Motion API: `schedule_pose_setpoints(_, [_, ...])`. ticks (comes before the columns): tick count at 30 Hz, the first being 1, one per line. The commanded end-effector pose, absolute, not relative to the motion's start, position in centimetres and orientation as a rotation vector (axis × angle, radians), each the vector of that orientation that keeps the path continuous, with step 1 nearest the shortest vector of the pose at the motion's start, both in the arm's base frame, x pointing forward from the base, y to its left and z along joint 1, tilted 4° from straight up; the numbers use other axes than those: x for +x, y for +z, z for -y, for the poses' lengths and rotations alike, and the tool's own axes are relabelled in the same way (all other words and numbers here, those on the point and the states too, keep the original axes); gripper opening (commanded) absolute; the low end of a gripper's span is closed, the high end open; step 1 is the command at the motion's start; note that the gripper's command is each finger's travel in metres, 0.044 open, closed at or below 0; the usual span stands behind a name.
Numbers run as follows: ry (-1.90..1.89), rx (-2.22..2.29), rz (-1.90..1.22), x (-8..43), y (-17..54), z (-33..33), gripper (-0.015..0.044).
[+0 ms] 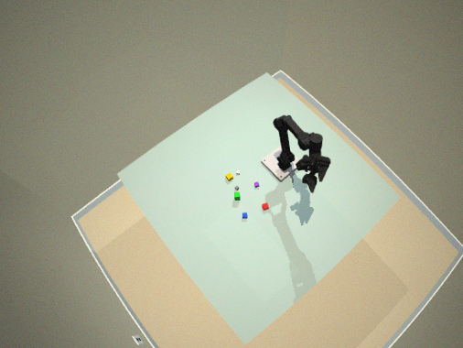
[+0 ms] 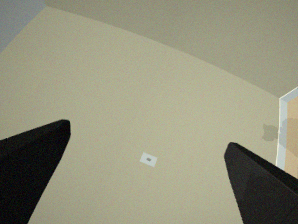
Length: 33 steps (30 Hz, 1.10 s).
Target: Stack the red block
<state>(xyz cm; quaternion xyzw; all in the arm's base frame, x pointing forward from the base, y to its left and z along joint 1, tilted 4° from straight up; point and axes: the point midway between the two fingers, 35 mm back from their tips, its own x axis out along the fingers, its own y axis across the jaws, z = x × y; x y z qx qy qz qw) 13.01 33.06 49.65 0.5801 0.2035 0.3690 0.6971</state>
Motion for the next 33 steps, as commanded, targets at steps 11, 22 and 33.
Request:
schedule_pose_setpoints(11, [0.548,0.742,-0.583,20.9,36.1,-33.8,0.0440])
schedule_pose_setpoints(22, [0.228,0.356,-0.891,26.8,22.8,-27.8,0.0440])
schedule_pose_setpoints(33, [-0.107,0.146,-1.355,27.0,11.7,-17.8,0.0440])
